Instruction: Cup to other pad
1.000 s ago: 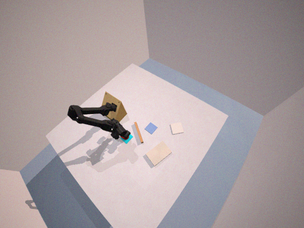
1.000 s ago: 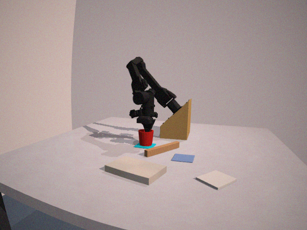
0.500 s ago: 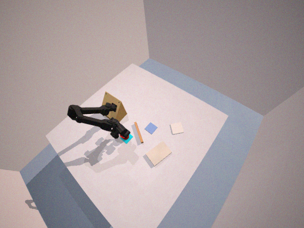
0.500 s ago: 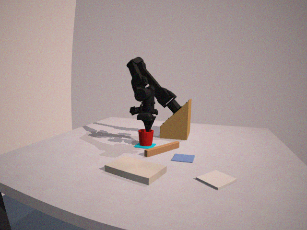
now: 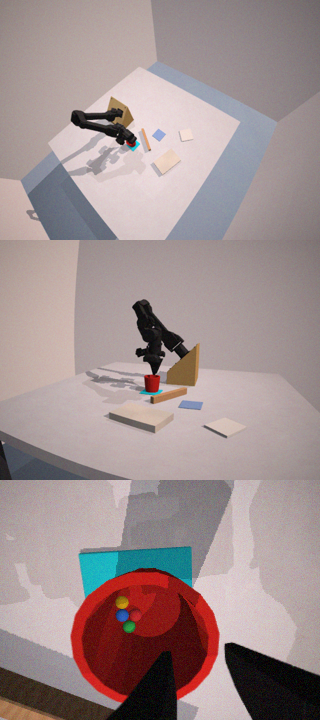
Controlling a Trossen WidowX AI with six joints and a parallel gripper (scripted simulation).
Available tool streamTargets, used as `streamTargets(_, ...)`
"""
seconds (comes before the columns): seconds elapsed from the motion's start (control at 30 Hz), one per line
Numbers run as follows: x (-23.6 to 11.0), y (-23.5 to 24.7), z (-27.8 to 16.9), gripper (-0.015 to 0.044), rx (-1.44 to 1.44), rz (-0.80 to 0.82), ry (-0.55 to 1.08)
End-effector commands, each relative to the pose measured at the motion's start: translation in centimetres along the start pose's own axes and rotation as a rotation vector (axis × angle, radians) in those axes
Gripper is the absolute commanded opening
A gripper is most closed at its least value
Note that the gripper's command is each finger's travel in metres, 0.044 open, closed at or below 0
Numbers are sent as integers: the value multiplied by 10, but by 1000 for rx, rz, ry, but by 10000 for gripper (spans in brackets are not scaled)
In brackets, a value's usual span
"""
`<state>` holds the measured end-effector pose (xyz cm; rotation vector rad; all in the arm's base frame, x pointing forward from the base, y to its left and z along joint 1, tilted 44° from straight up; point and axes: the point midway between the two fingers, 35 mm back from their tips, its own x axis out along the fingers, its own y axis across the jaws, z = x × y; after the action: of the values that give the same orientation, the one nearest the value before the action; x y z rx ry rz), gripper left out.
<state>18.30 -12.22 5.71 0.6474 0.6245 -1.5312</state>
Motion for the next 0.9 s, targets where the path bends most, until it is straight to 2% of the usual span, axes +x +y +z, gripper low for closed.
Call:
streamTargets(0.0,-5,1,1,128,7,6,-7)
streamTargets(0.4,-14,-1,-2,128,5,6,-8)
streamTargets(0.8,-16,0,-3,440,0,2,1)
streamTargets(0.87,-22,0,-3,440,1,2,2)
